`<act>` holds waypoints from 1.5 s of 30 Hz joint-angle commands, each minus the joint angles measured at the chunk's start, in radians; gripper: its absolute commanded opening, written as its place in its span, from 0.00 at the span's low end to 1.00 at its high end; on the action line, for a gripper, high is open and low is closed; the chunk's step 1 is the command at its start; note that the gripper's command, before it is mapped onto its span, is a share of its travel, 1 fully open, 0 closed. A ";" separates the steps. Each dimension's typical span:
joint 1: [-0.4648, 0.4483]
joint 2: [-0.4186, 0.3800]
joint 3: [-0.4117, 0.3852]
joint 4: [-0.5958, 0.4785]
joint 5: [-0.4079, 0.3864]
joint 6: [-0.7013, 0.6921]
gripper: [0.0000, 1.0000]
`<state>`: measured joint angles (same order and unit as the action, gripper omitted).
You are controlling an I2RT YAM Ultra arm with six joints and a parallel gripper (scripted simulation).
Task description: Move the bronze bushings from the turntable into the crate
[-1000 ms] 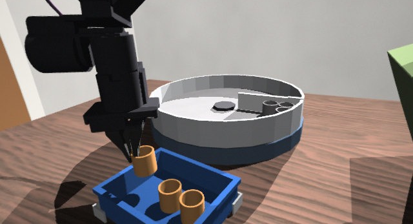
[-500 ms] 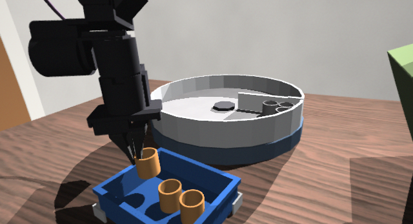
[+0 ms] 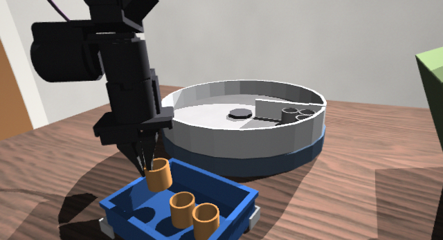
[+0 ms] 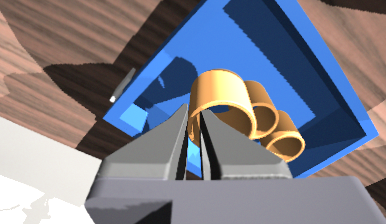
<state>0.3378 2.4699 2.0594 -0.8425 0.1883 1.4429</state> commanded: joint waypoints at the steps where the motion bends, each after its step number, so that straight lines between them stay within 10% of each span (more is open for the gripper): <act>1: -0.005 -0.042 0.026 -0.005 0.013 -0.009 0.00; 45: -0.002 -0.028 0.047 -0.022 0.012 -0.011 0.00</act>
<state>0.3336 2.4699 2.0594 -0.8497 0.1883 1.4406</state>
